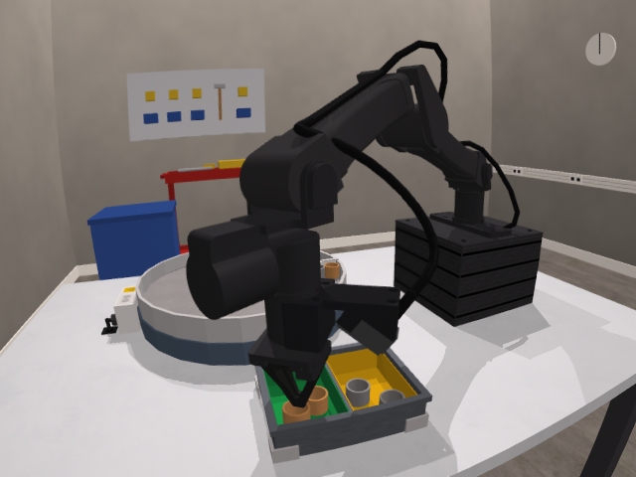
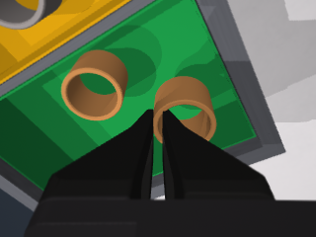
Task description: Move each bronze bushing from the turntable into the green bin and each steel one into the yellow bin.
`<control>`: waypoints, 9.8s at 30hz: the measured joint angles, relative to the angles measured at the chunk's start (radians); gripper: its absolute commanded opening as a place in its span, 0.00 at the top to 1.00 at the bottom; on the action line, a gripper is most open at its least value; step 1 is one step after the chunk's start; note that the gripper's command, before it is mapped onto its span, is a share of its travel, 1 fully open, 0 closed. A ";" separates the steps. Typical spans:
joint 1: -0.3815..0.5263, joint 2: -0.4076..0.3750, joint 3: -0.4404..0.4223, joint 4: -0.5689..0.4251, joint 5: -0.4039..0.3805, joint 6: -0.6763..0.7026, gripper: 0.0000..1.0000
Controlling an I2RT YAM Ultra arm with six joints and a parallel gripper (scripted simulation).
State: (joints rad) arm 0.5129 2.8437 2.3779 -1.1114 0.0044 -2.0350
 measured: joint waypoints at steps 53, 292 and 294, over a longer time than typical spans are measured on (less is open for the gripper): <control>0.000 0.009 -0.004 0.021 0.000 0.000 1.00; -0.002 0.013 -0.033 0.052 0.000 -0.003 0.87; -0.002 0.013 -0.033 0.052 0.000 -0.003 0.87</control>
State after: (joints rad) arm 0.5106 2.8567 2.3451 -1.0592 0.0048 -2.0377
